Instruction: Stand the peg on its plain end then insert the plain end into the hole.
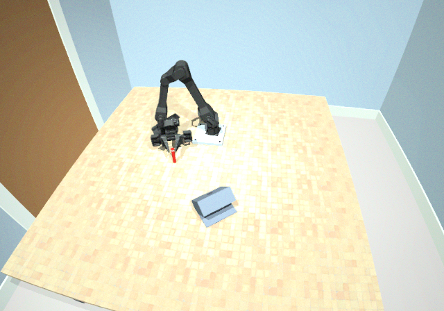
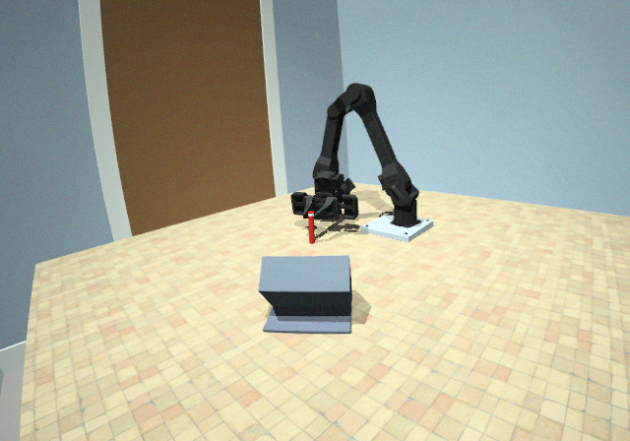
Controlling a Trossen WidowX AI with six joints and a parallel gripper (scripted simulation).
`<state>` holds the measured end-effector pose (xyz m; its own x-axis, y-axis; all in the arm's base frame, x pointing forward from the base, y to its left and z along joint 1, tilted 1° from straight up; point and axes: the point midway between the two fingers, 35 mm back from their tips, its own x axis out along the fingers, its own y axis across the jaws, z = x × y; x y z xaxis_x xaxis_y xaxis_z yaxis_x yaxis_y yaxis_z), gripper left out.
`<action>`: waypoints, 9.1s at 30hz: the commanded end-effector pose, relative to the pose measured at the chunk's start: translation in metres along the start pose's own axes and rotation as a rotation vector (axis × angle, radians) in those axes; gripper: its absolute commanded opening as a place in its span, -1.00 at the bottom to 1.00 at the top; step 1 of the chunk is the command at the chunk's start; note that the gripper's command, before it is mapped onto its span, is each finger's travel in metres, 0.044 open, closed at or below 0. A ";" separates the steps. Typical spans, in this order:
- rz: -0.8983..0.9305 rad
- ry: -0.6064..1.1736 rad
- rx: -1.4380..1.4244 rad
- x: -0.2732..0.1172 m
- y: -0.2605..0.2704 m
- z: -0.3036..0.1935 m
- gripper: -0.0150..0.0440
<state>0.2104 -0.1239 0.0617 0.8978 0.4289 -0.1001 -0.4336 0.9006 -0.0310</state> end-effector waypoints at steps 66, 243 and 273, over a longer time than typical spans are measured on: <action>-0.007 0.010 0.101 -0.017 -0.001 0.160 1.00; 0.004 1.368 0.014 0.040 0.001 0.088 -0.49; 0.004 1.005 0.175 0.104 0.034 0.095 -0.49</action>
<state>0.2927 -0.0504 0.1431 0.3514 0.2137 -0.9115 -0.3507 0.9327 0.0834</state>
